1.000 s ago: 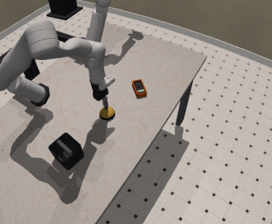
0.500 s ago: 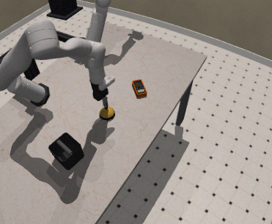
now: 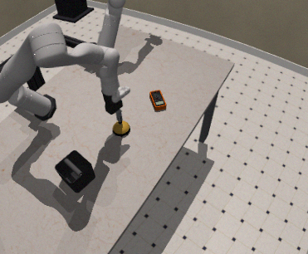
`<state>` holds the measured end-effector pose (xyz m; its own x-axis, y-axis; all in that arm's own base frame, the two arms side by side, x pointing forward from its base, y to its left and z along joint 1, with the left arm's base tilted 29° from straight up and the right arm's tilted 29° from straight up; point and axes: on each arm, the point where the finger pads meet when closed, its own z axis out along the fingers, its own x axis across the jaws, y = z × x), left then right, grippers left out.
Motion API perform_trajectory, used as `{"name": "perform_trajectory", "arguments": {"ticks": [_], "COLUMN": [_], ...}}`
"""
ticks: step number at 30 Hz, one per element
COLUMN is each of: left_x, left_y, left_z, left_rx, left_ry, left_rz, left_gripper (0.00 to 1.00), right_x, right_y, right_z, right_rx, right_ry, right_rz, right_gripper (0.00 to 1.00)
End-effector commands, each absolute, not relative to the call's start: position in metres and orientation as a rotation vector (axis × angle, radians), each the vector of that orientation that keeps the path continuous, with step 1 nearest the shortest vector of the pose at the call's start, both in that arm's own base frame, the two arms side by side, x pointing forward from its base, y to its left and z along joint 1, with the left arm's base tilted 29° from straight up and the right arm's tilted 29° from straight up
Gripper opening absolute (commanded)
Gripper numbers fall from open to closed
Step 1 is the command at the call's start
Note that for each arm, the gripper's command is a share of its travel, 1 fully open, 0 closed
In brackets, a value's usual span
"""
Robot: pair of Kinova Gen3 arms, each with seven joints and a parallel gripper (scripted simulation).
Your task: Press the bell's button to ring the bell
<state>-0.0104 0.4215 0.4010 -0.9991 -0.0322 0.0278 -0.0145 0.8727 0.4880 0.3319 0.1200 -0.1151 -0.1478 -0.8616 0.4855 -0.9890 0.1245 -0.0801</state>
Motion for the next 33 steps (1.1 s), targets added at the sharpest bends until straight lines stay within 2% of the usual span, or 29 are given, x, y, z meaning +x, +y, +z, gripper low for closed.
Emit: {"name": "perform_trajectory", "arguments": {"ticks": [1, 33], "left_x": [-0.0105, -0.0105], "left_y": [0.4216, 0.4216], "left_z": [0.4018, 0.4018], "left_rx": [0.038, 0.038], "left_ry": [-3.006, -3.006], "left_rz": [-0.786, -0.786], "left_gripper": [1.00, 1.00], "right_x": [0.3323, 0.3324], "right_y": [0.1208, 0.1159], "right_z": [-0.1147, -0.1234], "right_rx": [1.805, 1.805], "right_ry": [-2.089, -2.089], "right_rz": [0.558, 0.558], "right_gripper": [0.17, 0.17]}}
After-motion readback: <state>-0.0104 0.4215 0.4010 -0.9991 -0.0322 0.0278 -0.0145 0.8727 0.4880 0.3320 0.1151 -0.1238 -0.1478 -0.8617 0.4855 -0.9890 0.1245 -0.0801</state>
